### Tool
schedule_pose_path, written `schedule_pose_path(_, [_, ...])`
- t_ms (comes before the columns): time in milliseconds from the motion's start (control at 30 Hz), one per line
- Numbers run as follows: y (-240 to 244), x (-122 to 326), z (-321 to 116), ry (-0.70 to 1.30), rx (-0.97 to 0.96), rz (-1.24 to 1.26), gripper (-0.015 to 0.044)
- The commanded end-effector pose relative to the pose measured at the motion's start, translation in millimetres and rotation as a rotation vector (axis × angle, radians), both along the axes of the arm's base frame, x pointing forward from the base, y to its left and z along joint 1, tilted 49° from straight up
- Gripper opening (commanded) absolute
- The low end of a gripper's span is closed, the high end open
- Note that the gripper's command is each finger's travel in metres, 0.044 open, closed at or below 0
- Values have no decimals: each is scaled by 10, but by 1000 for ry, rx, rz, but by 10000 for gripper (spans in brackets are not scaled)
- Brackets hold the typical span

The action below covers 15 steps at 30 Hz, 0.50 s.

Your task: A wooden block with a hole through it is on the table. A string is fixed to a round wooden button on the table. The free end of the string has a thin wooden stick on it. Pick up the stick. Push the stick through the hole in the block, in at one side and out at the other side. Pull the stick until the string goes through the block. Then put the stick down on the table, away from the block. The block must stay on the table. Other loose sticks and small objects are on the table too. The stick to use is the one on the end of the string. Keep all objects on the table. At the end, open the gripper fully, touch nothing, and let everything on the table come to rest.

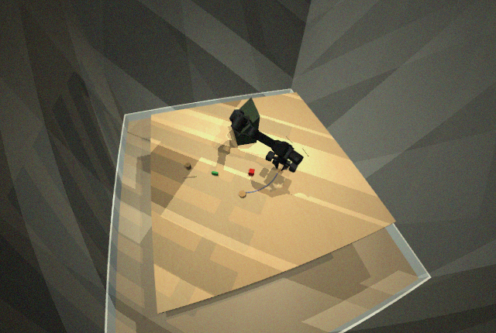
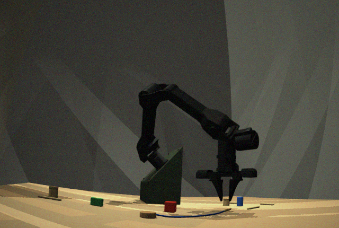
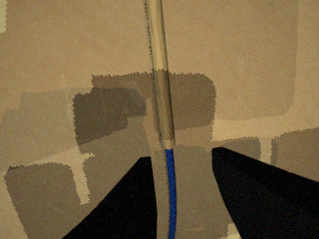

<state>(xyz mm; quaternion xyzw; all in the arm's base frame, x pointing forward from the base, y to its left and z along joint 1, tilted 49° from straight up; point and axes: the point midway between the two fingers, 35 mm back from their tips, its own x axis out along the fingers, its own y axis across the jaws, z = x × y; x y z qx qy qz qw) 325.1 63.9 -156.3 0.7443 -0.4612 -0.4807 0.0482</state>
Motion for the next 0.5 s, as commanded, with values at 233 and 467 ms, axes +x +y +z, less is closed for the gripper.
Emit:
schedule_pose_path(233, [-143,9,-120,5,-7,5,120])
schedule_pose_path(467, [-232,15,-192,5,-8,5,120])
